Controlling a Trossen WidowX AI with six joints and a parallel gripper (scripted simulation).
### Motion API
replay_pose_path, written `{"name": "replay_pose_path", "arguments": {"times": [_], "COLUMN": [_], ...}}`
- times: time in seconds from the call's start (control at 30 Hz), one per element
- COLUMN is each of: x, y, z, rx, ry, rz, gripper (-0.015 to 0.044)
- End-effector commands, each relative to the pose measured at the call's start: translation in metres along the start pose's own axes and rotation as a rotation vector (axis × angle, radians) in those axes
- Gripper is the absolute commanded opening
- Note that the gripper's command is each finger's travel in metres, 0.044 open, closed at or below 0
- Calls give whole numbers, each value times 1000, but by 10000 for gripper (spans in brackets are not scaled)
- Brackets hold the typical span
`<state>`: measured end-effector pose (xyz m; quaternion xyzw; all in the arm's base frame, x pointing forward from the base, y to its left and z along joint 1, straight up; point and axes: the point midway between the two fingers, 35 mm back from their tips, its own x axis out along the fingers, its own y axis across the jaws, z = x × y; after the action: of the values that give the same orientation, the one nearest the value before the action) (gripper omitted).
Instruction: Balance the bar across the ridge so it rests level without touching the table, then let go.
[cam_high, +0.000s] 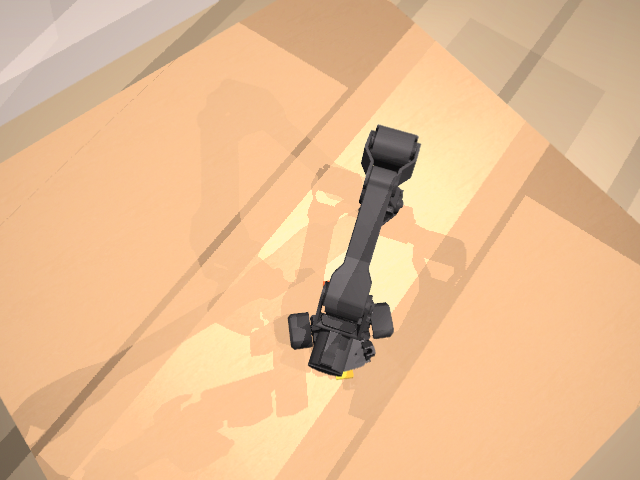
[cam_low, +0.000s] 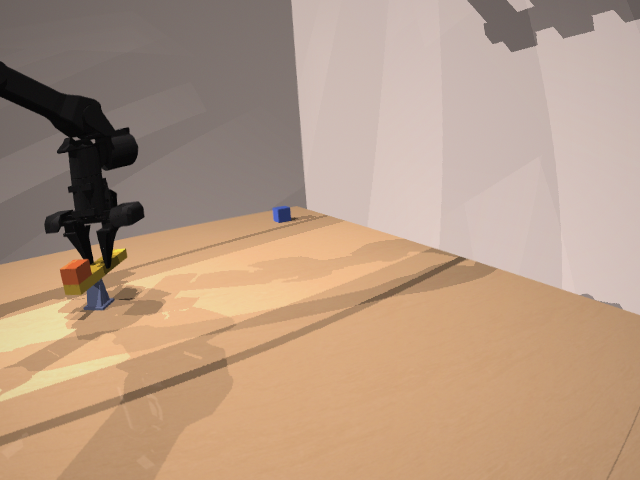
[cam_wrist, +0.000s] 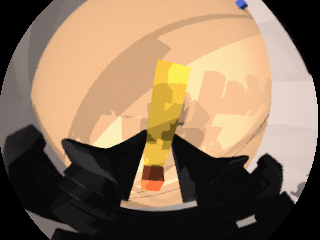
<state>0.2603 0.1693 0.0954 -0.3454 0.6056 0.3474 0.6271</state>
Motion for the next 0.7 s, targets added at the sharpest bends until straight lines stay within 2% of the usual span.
{"name": "replay_pose_path", "arguments": {"times": [0.0, 0.67], "x": [4, 1], "y": [0, 0], "z": [0, 0], "rx": [3, 3], "ry": [5, 5], "rz": [2, 2], "gripper": [0, 0]}}
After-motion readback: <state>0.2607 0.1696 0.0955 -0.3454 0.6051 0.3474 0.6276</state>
